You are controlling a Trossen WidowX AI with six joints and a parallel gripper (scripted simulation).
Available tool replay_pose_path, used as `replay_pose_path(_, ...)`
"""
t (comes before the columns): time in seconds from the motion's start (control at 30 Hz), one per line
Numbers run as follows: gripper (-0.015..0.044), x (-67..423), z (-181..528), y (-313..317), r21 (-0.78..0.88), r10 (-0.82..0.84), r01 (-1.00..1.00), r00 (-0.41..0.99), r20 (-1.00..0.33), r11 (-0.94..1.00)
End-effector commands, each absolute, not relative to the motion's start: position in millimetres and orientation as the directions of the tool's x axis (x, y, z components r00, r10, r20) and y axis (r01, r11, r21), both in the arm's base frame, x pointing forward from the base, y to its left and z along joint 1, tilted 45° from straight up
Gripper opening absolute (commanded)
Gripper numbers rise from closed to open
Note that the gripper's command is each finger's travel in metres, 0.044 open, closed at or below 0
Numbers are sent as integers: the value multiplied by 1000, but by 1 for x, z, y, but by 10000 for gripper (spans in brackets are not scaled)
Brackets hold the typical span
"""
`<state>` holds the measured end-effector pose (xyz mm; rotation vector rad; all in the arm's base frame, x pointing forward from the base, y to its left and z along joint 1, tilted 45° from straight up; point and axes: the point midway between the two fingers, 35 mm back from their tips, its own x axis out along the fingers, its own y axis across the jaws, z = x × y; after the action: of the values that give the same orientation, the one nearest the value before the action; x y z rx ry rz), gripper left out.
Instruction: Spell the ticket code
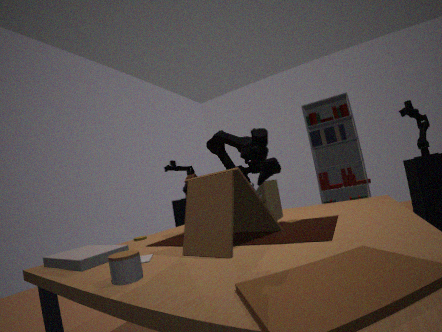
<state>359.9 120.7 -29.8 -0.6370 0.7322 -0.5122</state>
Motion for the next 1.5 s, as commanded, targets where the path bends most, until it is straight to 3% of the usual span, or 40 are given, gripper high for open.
replay_pose_path(0.0, 295, 358, -28, 123, -686, -628, 209, 640, -443, 697)
replay_pose_path(0.83, 295, 350, -20, 131, -686, -628, 209, 640, -443, 697)
replay_pose_path(1.2, 6, 350, -23, 130, -686, -626, 204, 639, -447, 698)
replay_pose_path(1.47, 0, 350, -23, 130, -686, -626, 204, 639, -447, 698)
